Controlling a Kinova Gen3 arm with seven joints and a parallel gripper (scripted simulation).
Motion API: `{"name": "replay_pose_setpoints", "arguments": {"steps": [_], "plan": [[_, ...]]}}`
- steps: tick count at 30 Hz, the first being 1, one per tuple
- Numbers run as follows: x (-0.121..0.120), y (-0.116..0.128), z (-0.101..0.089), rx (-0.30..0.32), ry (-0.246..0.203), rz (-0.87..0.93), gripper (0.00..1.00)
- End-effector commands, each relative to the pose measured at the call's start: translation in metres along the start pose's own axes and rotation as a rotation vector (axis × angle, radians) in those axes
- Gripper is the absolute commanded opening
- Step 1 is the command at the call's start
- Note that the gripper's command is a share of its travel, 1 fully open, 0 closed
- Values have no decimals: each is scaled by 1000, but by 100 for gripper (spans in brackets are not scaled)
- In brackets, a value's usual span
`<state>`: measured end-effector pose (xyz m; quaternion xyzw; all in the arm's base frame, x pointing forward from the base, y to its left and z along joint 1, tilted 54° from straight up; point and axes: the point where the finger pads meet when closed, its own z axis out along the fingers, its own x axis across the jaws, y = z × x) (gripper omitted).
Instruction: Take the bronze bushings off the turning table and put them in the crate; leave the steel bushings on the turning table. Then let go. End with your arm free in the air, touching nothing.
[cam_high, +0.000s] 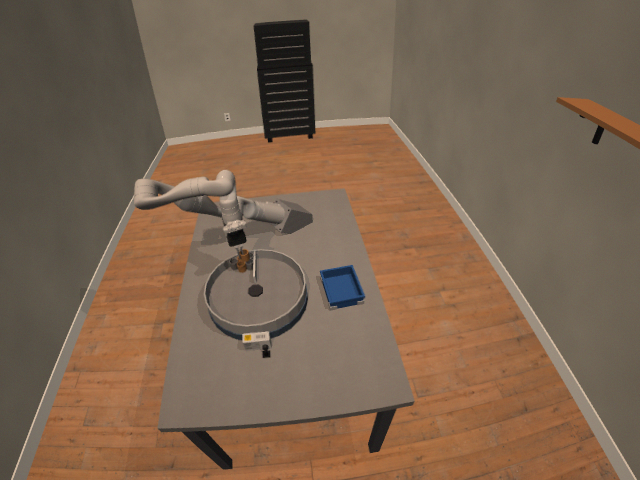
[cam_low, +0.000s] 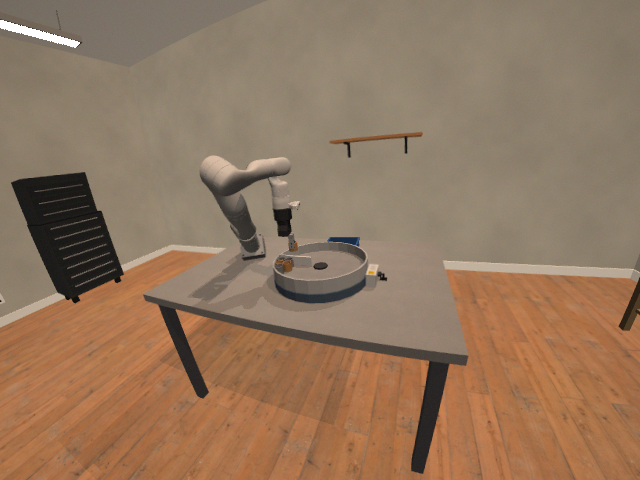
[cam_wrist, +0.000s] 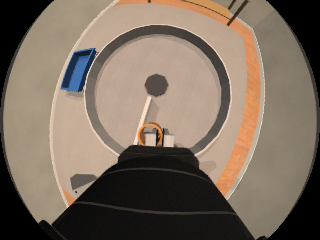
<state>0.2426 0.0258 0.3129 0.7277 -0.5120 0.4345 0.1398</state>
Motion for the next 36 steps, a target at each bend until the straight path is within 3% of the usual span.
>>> {"name": "replay_pose_setpoints", "arguments": {"steps": [1,12,17,29,34,36], "plan": [[-4,-4,-11,13,-12,-1,0],[-4,-4,-11,13,-12,-1,0],[-51,-26,-12,13,-12,-1,0],[-51,-26,-12,13,-12,-1,0],[-99,-48,-13,14,-13,1,0],[-99,-48,-13,14,-13,1,0]]}}
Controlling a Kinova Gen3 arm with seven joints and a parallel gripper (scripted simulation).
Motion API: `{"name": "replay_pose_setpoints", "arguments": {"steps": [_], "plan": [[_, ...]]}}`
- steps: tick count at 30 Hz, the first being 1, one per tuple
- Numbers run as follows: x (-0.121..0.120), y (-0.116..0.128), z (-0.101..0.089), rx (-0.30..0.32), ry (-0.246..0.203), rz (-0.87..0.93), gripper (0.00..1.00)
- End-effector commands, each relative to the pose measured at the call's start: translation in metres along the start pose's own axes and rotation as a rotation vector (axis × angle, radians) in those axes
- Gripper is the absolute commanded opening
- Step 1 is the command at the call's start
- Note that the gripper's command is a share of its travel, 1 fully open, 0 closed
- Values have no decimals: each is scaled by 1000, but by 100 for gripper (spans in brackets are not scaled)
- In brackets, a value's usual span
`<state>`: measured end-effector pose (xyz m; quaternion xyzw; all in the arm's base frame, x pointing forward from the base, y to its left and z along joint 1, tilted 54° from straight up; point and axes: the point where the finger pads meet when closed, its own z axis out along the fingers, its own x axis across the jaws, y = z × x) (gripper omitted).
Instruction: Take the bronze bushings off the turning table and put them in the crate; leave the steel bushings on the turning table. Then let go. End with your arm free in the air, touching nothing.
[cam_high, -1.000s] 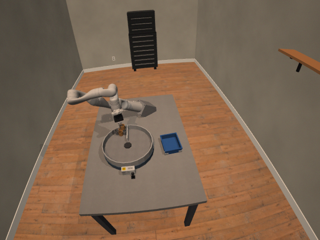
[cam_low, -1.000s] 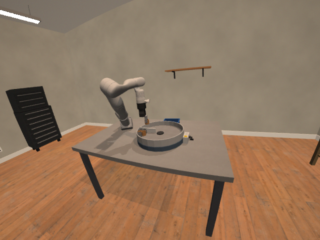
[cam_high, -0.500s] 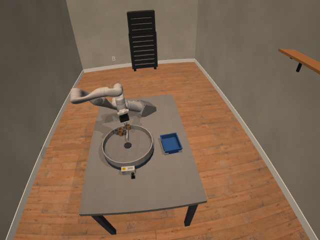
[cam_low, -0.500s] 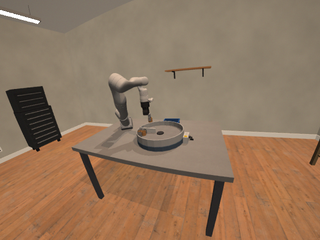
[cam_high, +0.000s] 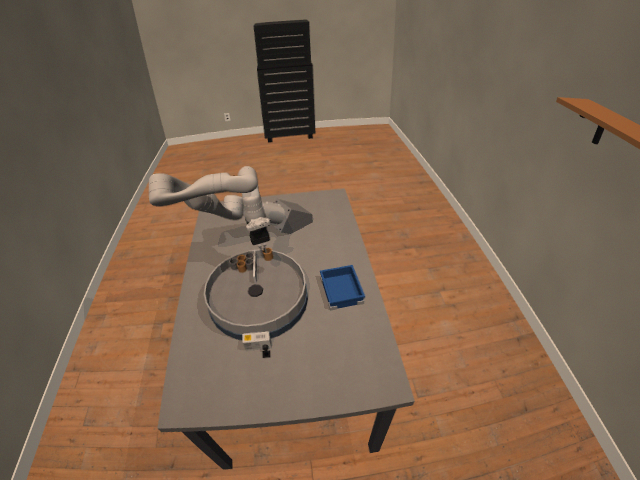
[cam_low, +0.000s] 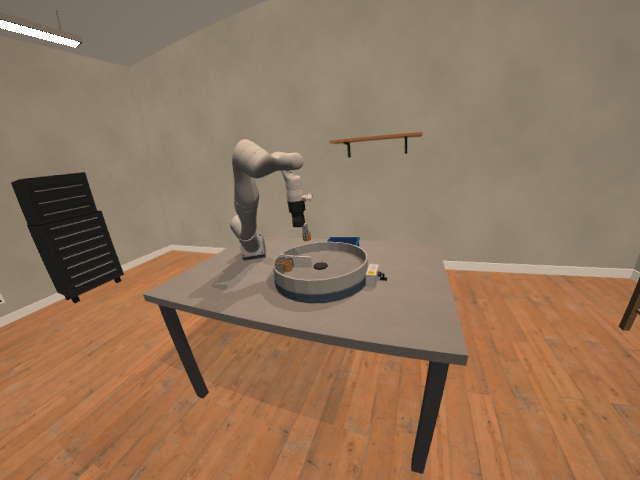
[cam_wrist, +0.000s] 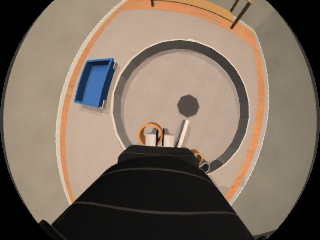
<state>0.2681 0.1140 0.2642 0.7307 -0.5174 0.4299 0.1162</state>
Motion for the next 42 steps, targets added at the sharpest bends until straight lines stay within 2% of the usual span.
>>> {"name": "replay_pose_setpoints", "arguments": {"steps": [1,10,15,27,32,42], "plan": [[-8,1,3,-12,21,-23,0],[-8,1,3,-12,21,-23,0],[-56,-20,4,-11,20,-22,0],[-56,-20,4,-11,20,-22,0],[-104,-42,5,-11,19,-20,0],[-104,-42,5,-11,19,-20,0]]}}
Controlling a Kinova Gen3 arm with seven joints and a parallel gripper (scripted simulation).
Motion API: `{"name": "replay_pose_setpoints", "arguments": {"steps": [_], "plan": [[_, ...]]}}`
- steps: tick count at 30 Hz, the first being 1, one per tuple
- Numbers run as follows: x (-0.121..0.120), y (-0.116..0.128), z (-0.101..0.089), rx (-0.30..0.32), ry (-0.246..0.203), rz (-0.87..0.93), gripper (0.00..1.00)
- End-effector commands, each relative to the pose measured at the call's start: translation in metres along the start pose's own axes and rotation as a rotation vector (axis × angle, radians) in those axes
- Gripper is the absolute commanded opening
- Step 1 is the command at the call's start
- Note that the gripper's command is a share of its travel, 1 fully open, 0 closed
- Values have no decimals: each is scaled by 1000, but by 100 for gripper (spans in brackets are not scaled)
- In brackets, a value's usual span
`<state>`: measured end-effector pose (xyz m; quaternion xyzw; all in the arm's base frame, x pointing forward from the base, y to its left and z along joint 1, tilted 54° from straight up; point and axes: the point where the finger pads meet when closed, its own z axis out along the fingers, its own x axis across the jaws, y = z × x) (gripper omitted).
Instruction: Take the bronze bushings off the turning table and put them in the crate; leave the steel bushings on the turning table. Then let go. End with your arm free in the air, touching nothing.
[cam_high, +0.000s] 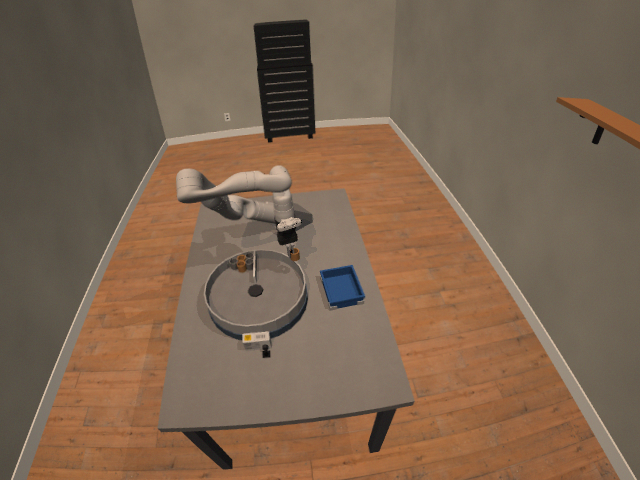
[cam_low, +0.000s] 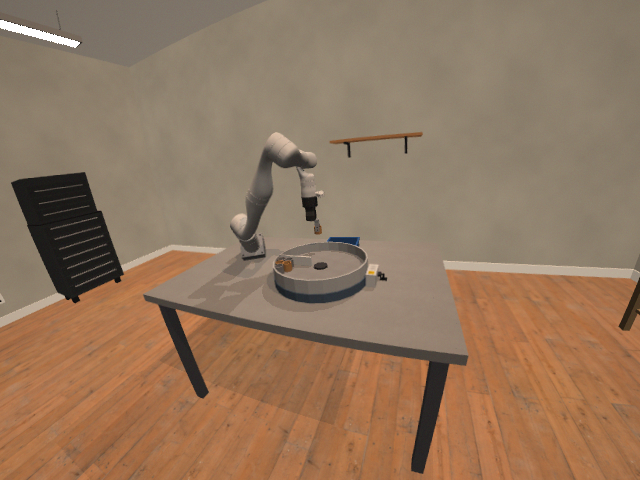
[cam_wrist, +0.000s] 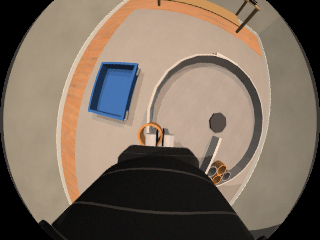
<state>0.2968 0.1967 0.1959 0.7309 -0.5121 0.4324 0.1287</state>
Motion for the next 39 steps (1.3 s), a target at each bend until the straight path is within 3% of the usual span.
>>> {"name": "replay_pose_setpoints", "arguments": {"steps": [1,2,7,19,24,36,39], "plan": [[-1,0,0,0,1,-2,0],[-1,0,0,0,1,-2,0],[-48,-22,0,1,0,-1,0],[-48,-22,0,1,0,-1,0],[-95,-44,-1,1,-1,0,0],[-95,-44,-1,1,-1,0,0],[-124,-58,-1,2,-2,1,0]]}}
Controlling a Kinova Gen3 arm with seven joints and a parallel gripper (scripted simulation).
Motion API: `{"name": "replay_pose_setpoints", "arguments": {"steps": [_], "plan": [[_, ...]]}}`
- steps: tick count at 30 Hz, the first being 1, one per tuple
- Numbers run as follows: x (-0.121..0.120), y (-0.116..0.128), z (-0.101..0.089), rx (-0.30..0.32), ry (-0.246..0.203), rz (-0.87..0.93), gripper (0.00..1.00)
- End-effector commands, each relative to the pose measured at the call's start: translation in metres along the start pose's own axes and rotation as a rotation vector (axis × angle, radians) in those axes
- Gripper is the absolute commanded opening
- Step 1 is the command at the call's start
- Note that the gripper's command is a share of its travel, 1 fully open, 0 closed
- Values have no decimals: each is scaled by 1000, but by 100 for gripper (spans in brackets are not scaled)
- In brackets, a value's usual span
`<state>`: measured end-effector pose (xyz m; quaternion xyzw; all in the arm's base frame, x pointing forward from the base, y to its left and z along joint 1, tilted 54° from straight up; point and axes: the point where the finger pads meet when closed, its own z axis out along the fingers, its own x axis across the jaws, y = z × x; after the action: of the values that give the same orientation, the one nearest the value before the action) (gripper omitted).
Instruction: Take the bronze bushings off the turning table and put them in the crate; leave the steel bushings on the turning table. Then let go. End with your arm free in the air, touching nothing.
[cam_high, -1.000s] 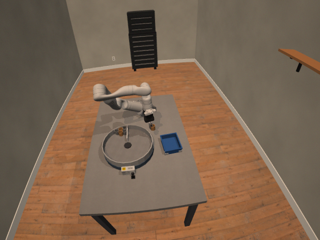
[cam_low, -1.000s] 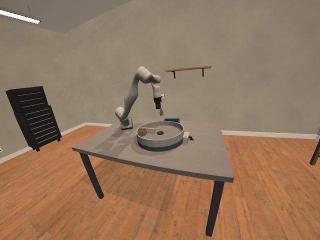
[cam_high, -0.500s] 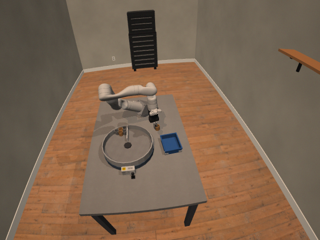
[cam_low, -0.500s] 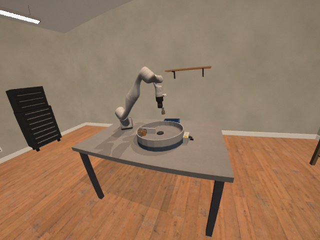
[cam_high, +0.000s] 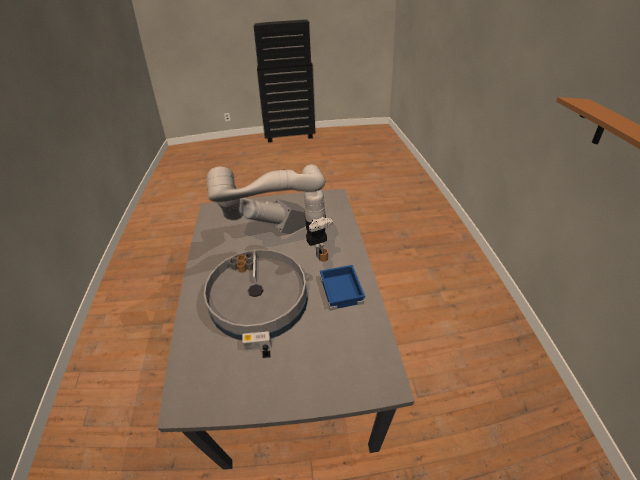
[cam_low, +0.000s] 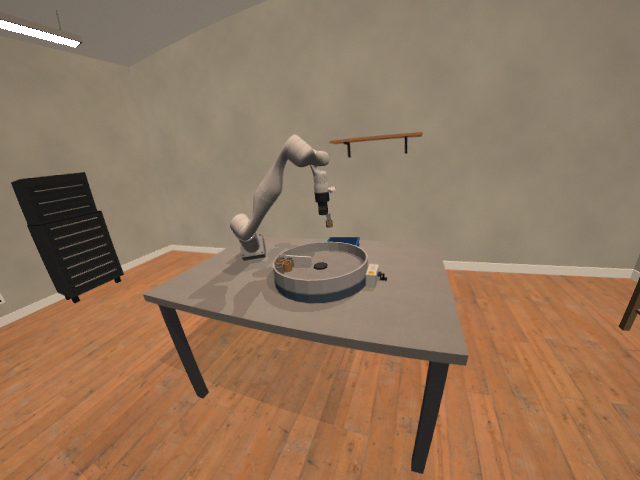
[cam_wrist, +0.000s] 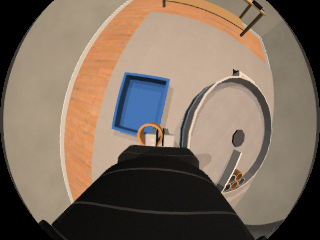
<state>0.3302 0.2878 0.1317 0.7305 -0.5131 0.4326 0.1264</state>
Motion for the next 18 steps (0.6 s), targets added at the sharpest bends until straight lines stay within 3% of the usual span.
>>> {"name": "replay_pose_setpoints", "arguments": {"steps": [1,2,14,18], "plan": [[-29,-10,1,-1,0,-3,0],[-39,-14,1,-1,0,-3,0],[-39,-14,1,-1,0,-3,0],[-39,-14,20,-1,0,-4,0]]}}
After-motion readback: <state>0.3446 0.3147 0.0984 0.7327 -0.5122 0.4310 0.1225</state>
